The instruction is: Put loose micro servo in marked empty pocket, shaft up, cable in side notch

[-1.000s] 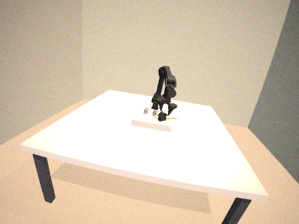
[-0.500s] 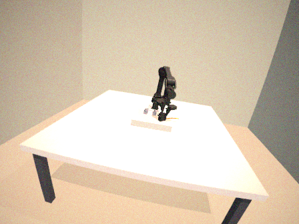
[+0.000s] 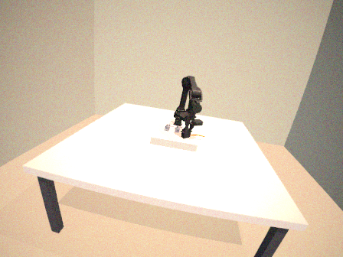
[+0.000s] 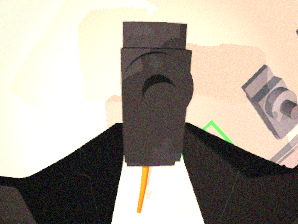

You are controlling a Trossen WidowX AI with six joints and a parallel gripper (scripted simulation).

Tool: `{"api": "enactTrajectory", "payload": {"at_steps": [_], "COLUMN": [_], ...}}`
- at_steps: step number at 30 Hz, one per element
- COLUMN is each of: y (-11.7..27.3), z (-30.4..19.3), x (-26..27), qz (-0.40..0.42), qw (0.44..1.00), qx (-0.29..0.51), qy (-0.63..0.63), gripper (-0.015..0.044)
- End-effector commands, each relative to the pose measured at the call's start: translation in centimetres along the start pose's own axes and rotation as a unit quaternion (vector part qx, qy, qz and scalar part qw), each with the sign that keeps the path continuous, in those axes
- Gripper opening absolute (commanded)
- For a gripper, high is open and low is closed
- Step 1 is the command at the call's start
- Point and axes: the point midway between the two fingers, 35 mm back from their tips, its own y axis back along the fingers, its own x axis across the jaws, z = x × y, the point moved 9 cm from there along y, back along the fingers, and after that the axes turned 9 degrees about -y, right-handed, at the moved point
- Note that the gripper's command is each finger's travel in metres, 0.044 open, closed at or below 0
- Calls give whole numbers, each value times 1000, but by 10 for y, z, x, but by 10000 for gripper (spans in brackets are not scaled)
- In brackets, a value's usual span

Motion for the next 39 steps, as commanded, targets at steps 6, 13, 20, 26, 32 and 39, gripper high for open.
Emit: {"api": "enactTrajectory", "payload": {"at_steps": [6,13,20,26,32,39], "y": [23,23,23,23,23,23], "z": [-2,-2,-1,4,4,4], "x": [-6,-9,0,-3,-3,-3], "qz": [9,9,9,9,9,9], "qw": [1000,1000,1000,1000,998,985], "qx": [0,0,0,0,-1,-2], "qy": [-1,-1,-1,-1,55,172], "gripper": [0,0,0,0,0,0]}}
